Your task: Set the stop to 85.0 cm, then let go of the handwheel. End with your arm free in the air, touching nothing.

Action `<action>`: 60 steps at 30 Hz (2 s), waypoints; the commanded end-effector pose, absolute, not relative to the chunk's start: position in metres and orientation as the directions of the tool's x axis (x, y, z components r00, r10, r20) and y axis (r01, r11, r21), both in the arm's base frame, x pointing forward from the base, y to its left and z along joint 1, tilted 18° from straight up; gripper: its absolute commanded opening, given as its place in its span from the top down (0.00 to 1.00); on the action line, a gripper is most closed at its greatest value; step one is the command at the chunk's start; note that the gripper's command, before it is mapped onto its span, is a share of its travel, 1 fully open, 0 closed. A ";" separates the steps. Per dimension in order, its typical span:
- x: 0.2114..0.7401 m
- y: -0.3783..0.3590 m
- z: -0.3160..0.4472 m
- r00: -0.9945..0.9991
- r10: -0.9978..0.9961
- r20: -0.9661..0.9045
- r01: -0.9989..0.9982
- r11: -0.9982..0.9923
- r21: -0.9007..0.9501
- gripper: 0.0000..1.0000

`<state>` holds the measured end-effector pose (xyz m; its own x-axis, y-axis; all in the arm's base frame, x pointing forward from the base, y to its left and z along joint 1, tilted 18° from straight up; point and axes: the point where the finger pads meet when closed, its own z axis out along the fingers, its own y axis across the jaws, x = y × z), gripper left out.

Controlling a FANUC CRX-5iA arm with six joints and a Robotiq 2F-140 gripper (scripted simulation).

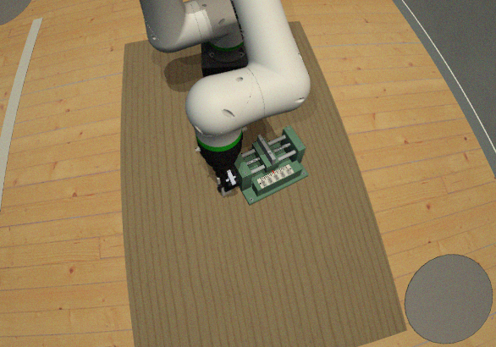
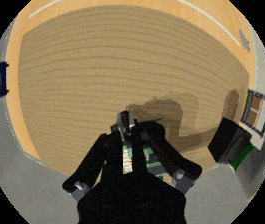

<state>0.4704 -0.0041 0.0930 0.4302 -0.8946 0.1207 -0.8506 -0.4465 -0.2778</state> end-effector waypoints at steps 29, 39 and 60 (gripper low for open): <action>0.441 -0.023 0.058 0.430 -0.895 0.121 -0.851 -0.446 -0.277 0.96; 0.428 -0.028 0.063 0.430 -0.895 0.121 -0.851 -0.446 -0.277 0.96; 0.414 -0.031 0.096 0.430 -0.895 0.121 -0.851 -0.446 -0.277 0.96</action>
